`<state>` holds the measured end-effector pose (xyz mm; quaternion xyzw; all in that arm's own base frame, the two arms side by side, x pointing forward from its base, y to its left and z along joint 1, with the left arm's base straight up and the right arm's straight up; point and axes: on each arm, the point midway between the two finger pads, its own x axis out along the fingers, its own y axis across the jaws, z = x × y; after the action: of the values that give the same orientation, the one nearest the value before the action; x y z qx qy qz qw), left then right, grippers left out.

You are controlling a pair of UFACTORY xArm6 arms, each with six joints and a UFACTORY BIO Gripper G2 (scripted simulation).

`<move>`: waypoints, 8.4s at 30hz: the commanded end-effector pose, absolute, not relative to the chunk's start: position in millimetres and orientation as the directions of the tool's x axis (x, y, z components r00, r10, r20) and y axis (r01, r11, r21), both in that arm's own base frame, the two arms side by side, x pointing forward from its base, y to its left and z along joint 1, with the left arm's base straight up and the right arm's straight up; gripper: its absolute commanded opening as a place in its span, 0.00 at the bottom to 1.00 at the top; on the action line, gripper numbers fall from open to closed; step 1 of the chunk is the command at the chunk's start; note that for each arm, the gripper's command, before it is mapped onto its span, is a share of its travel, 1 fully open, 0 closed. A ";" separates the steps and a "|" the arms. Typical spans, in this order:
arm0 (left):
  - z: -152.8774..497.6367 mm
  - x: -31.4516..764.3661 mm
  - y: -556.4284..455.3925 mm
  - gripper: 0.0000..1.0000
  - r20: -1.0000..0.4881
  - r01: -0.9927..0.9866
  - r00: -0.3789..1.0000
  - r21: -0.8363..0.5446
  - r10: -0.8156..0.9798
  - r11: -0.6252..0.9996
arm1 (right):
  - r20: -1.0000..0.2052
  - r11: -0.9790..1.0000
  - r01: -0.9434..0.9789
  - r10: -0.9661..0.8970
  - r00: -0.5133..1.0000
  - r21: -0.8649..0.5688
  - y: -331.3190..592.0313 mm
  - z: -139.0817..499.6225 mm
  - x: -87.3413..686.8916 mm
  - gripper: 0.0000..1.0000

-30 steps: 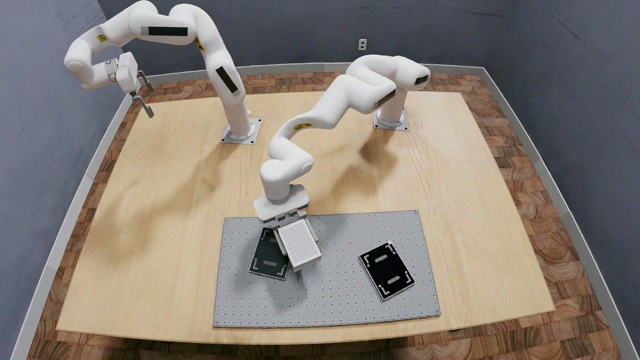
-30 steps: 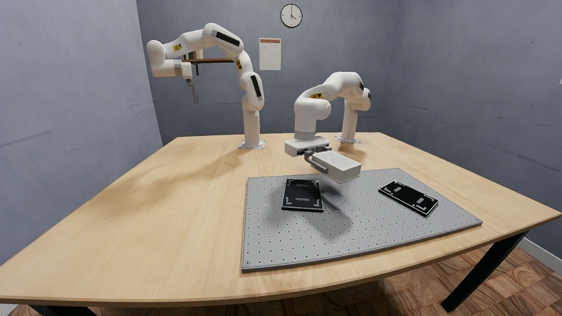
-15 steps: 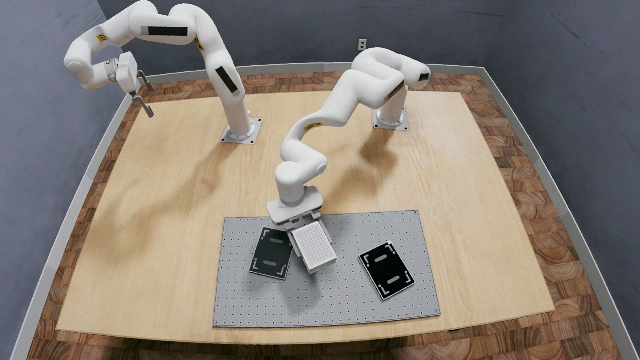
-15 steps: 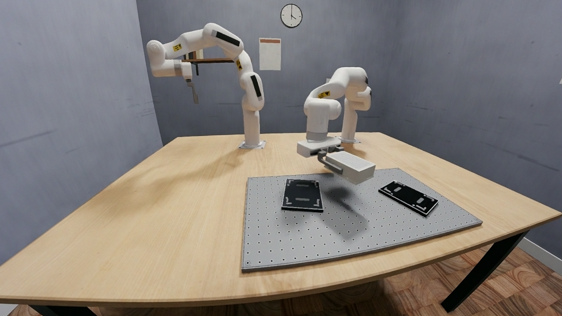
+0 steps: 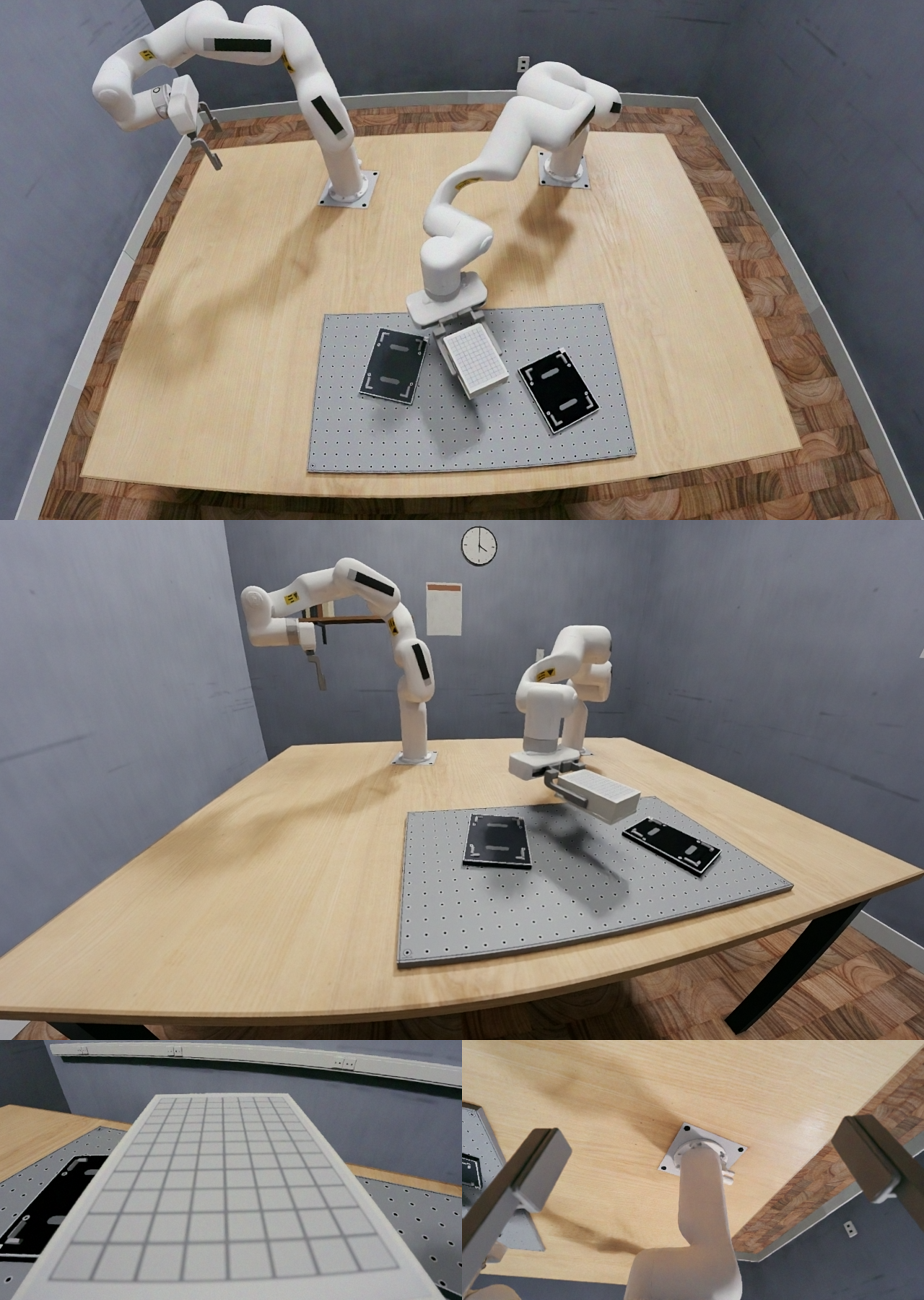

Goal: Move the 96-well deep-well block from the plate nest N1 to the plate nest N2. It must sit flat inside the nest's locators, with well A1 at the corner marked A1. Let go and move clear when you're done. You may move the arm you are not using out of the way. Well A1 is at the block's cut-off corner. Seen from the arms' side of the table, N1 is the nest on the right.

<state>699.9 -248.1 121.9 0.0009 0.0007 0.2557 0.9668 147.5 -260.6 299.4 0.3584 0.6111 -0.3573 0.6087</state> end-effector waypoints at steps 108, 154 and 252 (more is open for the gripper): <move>111.8 717.1 -58.7 0.00 0.004 -0.493 0.870 -0.003 0.493 0.870 | -1.000 0.488 0.873 0.000 -0.001 0.000 -260.9 300.4 147.7 1.00; 57.1 717.4 -59.1 0.00 0.004 -0.493 0.870 -0.003 0.493 0.870 | -1.000 0.488 0.873 0.000 -0.001 0.000 -260.9 300.4 147.7 1.00; 51.3 717.3 -59.1 0.00 0.004 -0.493 0.870 -0.003 0.493 0.870 | -1.000 0.488 0.873 0.000 -0.001 0.000 -260.9 300.4 147.7 1.00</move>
<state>715.8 -58.8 48.9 0.0001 0.0002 0.2549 0.9670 147.5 -260.6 299.4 0.3584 0.6111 -0.3573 0.6087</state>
